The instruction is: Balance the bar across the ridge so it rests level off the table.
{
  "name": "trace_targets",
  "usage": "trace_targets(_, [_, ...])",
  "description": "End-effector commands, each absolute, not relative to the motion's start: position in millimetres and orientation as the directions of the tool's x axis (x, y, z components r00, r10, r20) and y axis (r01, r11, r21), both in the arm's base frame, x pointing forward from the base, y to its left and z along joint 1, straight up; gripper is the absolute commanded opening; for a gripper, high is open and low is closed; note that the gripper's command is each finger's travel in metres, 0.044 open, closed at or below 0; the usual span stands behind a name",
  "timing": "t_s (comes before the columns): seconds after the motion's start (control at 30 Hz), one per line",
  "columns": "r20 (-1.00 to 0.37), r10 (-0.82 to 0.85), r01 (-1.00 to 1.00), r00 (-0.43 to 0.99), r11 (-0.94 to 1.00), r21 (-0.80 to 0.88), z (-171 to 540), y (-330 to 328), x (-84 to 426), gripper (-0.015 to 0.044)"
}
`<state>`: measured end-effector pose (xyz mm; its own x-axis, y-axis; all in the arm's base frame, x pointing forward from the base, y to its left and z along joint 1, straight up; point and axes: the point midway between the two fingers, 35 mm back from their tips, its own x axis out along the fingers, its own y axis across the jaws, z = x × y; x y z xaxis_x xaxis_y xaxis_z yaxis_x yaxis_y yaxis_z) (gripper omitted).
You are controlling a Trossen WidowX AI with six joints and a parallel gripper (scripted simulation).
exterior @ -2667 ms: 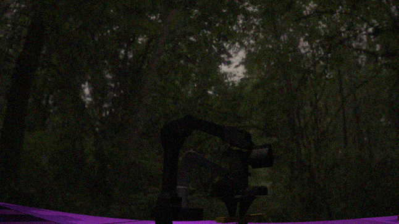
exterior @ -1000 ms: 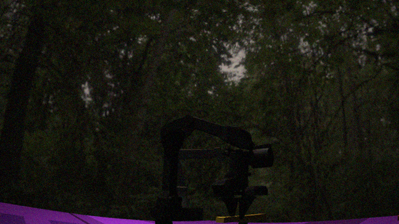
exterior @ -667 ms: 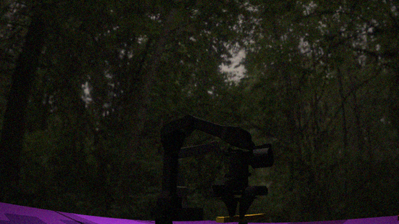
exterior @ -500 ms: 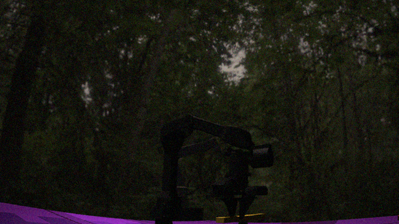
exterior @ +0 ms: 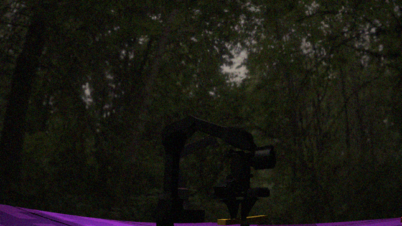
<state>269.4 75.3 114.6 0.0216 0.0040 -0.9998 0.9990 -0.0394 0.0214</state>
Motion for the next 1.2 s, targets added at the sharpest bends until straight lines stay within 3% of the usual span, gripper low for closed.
trace_targets(0.0, [-1.000,0.004,0.999,0.022,-0.039,0.021,114.7,75.3,269.4,0.0170])
trace_targets(0.93, [-1.000,0.004,0.999,0.022,-0.039,0.021,114.7,75.3,269.4,0.0185])
trace_targets(1.17, [-1.000,0.004,0.999,0.022,-0.039,0.021,114.7,75.3,269.4,0.0369])
